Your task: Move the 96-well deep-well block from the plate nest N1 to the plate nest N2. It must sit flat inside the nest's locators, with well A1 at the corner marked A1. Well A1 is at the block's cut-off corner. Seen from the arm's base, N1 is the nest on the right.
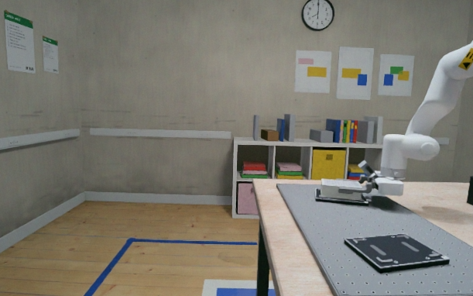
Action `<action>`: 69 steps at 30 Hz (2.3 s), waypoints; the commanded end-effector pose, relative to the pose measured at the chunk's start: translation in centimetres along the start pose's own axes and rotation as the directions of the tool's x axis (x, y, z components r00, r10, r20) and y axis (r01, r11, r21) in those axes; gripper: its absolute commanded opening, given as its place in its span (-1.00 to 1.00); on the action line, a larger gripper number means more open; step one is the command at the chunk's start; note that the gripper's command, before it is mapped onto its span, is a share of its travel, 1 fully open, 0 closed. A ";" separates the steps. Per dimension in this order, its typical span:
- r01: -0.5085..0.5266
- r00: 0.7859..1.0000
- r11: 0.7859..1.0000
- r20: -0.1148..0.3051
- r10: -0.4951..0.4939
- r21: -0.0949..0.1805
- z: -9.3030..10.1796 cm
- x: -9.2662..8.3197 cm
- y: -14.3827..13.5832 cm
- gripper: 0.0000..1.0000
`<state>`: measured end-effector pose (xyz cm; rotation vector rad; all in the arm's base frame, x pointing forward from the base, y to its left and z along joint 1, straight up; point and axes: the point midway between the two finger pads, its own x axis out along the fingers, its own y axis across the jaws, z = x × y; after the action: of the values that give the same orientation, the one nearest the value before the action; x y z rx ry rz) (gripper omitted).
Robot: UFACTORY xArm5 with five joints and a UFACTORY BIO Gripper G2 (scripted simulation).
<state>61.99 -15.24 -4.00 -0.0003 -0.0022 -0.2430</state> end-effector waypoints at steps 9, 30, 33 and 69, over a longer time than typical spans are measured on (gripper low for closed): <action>0.000 1.000 1.000 0.004 0.000 0.005 -0.7 0.1 0.0 -0.25; 0.000 1.000 1.000 0.004 0.000 0.005 -1.3 0.1 0.0 -0.25; 0.000 1.000 1.000 0.004 0.000 0.005 -1.3 0.1 0.0 -0.25; 0.000 1.000 1.000 0.004 0.000 0.005 -1.3 0.1 0.0 -1.00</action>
<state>61.99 -15.24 -5.44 -0.0003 -0.0022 -0.2430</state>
